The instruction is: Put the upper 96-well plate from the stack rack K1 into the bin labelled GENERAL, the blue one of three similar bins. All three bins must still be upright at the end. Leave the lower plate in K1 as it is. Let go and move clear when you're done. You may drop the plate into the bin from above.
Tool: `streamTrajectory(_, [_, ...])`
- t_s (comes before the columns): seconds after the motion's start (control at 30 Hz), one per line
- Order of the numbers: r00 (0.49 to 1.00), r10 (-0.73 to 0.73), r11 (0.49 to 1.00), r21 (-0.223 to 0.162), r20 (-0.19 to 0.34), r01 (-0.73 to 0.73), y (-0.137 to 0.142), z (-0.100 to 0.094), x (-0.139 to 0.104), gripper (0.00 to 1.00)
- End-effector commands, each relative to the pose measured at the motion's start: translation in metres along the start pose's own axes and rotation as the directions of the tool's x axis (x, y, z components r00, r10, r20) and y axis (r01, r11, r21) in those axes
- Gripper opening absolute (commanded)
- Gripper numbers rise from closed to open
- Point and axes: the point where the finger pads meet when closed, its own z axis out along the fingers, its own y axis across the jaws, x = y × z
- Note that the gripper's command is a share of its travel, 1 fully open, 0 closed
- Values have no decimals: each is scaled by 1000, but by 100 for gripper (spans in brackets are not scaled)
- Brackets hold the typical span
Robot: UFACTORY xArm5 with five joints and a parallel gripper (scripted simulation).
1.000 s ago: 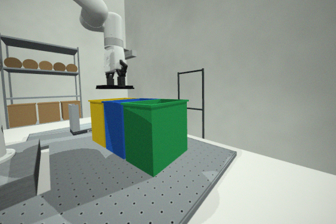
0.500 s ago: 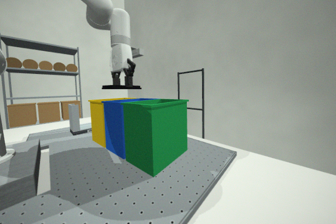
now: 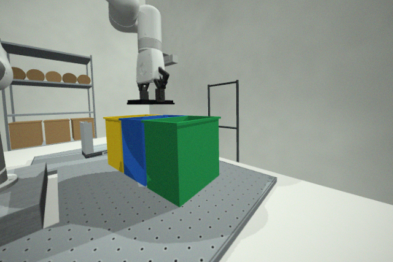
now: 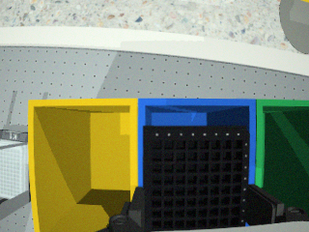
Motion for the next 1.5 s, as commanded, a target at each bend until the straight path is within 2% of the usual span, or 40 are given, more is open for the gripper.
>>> streamTrajectory(0.0, [1000,0,1000,-1,-4,0,13,-1,3,0])
streamTrajectory(1.3, [1000,0,1000,-1,-4,0,14,-1,3,0])
streamTrajectory(1.47, [1000,0,1000,-1,-4,0,14,4,3,0])
